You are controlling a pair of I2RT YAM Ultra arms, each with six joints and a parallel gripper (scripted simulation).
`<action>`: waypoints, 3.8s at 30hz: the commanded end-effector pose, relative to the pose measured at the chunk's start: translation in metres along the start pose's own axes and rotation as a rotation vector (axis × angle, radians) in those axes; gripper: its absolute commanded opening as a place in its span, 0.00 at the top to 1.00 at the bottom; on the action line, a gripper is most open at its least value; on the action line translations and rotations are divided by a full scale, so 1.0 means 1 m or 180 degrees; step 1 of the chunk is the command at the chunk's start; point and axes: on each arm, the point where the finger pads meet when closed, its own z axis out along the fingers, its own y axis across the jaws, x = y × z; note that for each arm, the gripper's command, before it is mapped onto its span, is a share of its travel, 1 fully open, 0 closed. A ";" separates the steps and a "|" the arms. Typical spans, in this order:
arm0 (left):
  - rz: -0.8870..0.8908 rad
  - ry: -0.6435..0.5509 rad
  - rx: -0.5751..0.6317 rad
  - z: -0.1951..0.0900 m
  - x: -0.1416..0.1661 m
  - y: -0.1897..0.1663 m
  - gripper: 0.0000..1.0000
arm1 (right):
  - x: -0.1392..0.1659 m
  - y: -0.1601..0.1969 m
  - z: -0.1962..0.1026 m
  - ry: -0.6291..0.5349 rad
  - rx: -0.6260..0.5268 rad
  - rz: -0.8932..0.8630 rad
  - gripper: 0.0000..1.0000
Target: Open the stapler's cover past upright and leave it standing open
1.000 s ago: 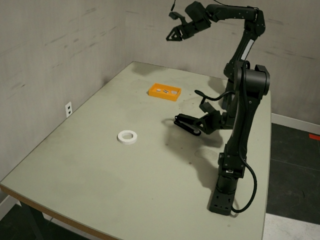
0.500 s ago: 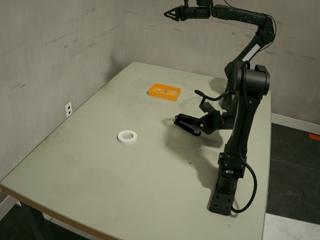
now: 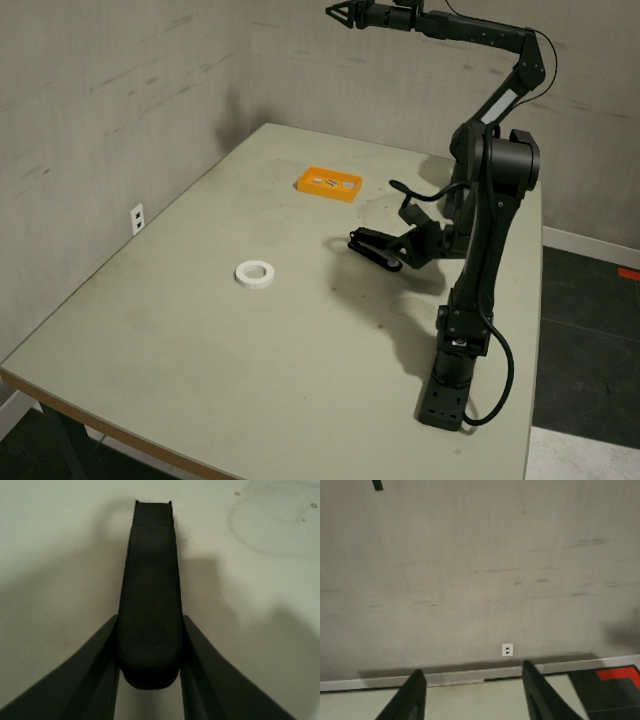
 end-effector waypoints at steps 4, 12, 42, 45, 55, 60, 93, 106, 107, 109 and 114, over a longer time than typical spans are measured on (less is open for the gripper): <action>-0.0063 0.0114 -0.0003 0.000 -0.012 -0.002 0.78 | 0.001 0.003 0.002 -0.0017 -0.0075 -0.0023 0.43; -0.0065 0.0456 -0.0005 -0.003 -0.024 -0.002 0.78 | 0.001 0.003 0.002 -0.0017 -0.0075 -0.0023 0.43; 0.0005 0.1585 -0.0029 0.000 -0.055 0.000 0.78 | 0.001 0.003 0.002 -0.0017 -0.0075 -0.0023 0.43; 0.0004 0.1712 -0.0029 0.000 -0.059 0.000 0.78 | 0.001 0.003 0.002 -0.0017 -0.0075 -0.0023 0.43; -0.0001 0.2050 -0.0029 0.004 -0.070 0.000 0.78 | 0.001 0.003 0.002 -0.0017 -0.0075 -0.0023 0.43; -0.0004 0.2261 -0.0029 0.006 -0.076 0.000 0.78 | 0.001 0.003 0.002 -0.0017 -0.0075 -0.0023 0.43; -0.0020 0.2815 -0.0033 0.015 -0.094 0.000 0.78 | 0.046 0.107 -0.109 0.0881 -0.1208 -0.0187 0.43; -0.0020 0.2815 -0.0033 0.015 -0.094 0.000 0.78 | 0.077 0.134 -0.221 0.1295 -0.2222 -0.0528 0.43; -0.0020 0.2815 -0.0033 0.015 -0.094 0.000 0.78 | 0.079 0.133 -0.228 0.1319 -0.2286 -0.0556 0.43; -0.0020 0.2815 -0.0033 0.015 -0.094 0.000 0.78 | 0.083 0.129 -0.242 0.1355 -0.2395 -0.0603 0.43; -0.0020 0.2815 -0.0033 0.015 -0.094 0.000 0.78 | 0.091 0.119 -0.265 0.1400 -0.2579 -0.0680 0.43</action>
